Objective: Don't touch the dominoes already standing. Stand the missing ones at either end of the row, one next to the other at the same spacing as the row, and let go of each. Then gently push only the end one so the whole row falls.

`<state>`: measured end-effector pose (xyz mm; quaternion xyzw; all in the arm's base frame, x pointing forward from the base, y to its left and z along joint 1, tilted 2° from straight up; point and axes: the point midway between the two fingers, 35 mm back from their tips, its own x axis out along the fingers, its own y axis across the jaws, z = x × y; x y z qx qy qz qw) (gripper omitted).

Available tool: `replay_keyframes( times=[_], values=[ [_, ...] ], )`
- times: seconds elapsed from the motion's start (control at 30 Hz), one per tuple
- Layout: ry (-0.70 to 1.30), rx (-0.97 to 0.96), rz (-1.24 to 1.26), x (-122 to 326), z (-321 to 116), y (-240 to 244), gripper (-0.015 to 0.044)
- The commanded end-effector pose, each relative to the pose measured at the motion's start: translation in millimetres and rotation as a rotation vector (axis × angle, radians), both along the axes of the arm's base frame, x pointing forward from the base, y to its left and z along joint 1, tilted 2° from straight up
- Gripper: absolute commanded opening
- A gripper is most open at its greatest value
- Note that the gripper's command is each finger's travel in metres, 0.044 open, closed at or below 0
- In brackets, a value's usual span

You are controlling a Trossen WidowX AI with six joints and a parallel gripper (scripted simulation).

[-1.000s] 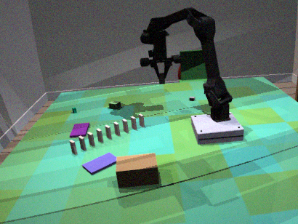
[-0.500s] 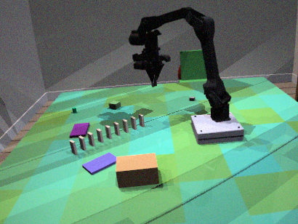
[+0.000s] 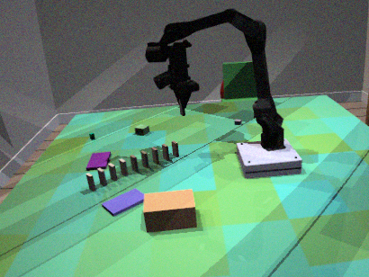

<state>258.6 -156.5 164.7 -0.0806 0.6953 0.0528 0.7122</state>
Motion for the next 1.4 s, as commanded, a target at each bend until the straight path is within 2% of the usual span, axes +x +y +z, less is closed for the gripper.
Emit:
replay_keyframes(
  times=[0.0, 0.33, 1.17, 1.37],
  values=[
    [0.005, -0.016, 0.232, 5, 1, 17, 0.0107],
    [0.005, -0.016, 0.232, 6, -2, 17, 0.0107],
    [0.005, -0.016, 0.232, 10, -122, 11, 0.0107],
    [0.005, -0.016, 0.232, 9, -128, 12, 0.0107]
  ],
)
